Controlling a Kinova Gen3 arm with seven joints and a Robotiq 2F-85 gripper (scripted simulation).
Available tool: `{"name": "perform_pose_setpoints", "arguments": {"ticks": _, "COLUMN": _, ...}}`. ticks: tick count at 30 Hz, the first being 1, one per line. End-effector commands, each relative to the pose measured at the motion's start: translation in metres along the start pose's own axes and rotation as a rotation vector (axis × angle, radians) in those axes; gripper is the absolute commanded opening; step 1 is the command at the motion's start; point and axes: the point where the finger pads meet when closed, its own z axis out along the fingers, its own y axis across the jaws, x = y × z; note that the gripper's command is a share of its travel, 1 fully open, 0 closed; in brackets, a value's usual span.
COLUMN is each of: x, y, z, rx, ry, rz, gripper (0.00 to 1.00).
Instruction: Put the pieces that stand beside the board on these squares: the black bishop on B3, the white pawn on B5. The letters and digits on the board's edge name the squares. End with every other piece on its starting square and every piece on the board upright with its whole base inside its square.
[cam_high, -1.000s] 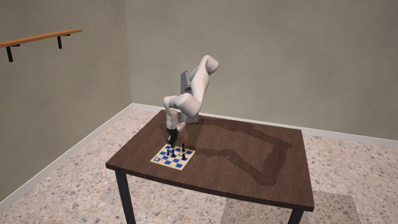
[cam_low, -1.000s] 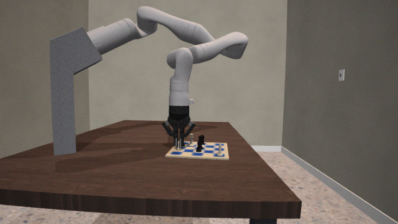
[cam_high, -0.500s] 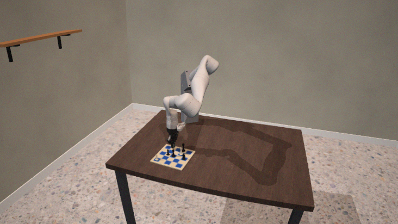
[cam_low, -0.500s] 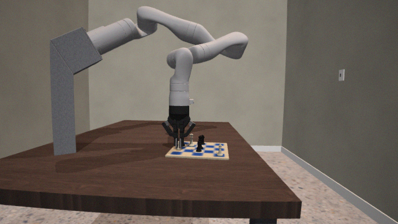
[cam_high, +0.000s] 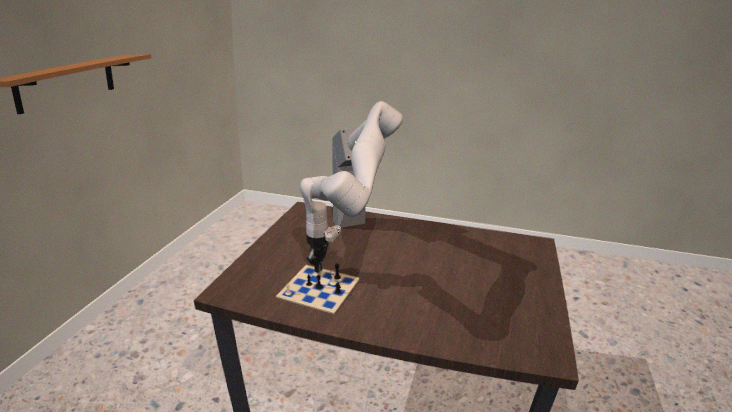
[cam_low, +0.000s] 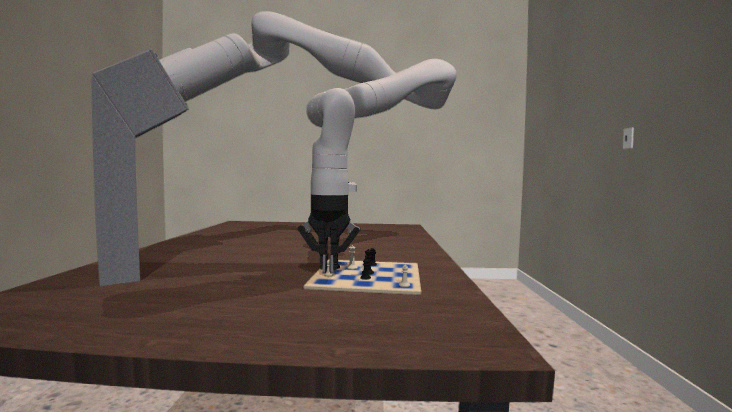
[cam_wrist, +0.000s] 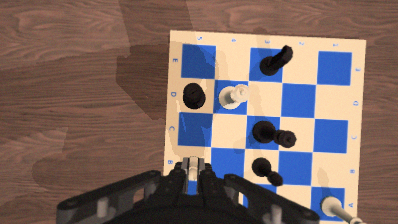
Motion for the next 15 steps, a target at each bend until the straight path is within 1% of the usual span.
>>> {"name": "perform_pose_setpoints", "arguments": {"ticks": 1, "x": -0.0002, "y": 0.0002, "z": 0.0003, "rx": 0.000, "ry": 0.000, "rz": 0.000, "gripper": 0.00}}
{"name": "perform_pose_setpoints", "arguments": {"ticks": 15, "x": -0.0002, "y": 0.0002, "z": 0.0020, "rx": 0.000, "ry": 0.000, "rz": 0.000, "gripper": 0.00}}
